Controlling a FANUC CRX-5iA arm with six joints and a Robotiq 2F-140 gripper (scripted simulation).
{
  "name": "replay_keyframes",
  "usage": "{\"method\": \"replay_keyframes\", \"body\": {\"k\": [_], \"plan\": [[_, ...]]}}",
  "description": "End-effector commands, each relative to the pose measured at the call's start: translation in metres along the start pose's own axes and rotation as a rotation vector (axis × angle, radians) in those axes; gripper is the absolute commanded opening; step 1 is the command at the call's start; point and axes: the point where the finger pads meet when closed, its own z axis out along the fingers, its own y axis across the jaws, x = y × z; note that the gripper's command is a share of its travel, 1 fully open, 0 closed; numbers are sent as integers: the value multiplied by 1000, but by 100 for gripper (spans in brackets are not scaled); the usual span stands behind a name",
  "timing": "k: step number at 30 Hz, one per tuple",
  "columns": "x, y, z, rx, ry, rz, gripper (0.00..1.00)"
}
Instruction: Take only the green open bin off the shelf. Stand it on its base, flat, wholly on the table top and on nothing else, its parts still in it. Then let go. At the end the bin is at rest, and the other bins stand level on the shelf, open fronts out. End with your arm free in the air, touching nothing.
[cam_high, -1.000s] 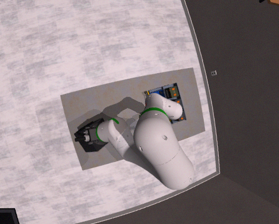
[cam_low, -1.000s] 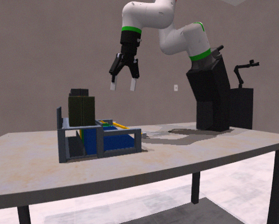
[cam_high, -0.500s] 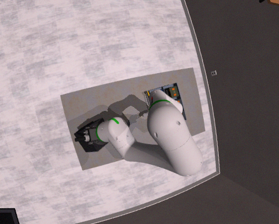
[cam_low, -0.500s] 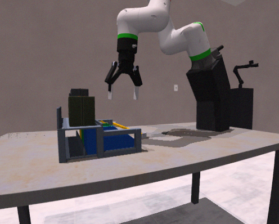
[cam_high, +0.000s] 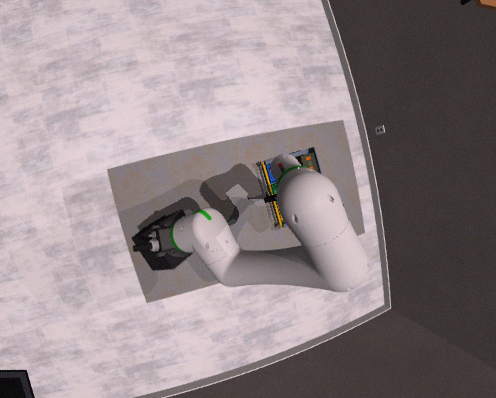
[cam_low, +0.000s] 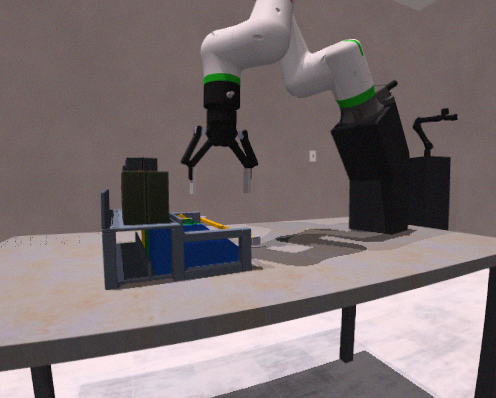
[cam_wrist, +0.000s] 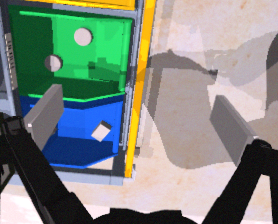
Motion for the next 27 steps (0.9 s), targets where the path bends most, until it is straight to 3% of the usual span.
{"method": "replay_keyframes", "body": {"k": [1, 27], "plan": [[0, 0, 0, -2, -3, -1, 100], [9, 3, -12, -4, -22, 44, 100]]}}
